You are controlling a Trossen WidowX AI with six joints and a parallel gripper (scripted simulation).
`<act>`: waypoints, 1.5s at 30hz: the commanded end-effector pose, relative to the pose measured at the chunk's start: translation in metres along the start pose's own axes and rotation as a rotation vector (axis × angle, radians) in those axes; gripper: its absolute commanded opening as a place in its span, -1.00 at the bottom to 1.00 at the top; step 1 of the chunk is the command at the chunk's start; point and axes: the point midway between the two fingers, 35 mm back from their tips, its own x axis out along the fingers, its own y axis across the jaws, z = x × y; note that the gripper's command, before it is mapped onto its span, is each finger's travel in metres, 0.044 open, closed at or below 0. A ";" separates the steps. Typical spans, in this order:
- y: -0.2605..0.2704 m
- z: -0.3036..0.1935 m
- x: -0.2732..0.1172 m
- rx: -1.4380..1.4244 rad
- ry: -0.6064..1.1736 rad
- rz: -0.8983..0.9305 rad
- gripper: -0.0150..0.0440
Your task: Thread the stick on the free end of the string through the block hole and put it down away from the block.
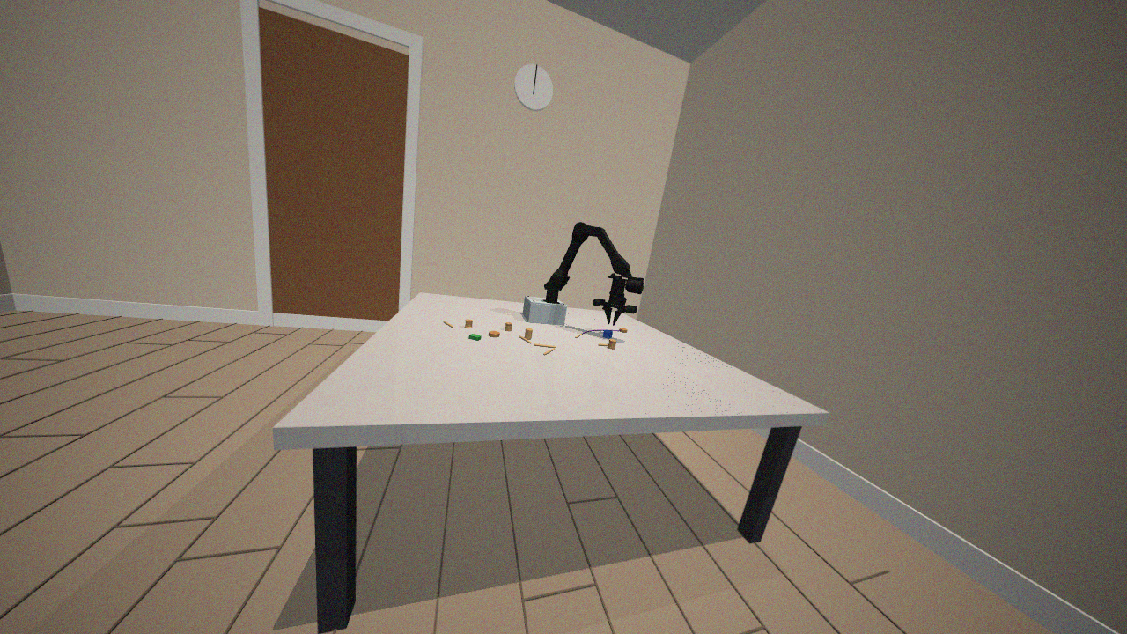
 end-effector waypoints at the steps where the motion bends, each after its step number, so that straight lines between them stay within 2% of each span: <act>1: 0.000 0.000 0.000 0.000 0.000 0.000 -0.49; 17: 0.000 0.000 0.000 0.000 0.000 0.000 -0.49; 18: 0.001 -0.001 0.000 0.019 0.000 0.000 -0.40; 20: 0.005 -0.006 -0.001 0.168 0.001 0.001 -0.22; 32: 0.048 -0.048 -0.002 1.519 0.011 0.001 0.84; 34: 0.055 -0.053 -0.002 1.667 0.013 0.000 1.00; 45: 0.077 -0.067 -0.001 2.239 0.019 -0.004 1.00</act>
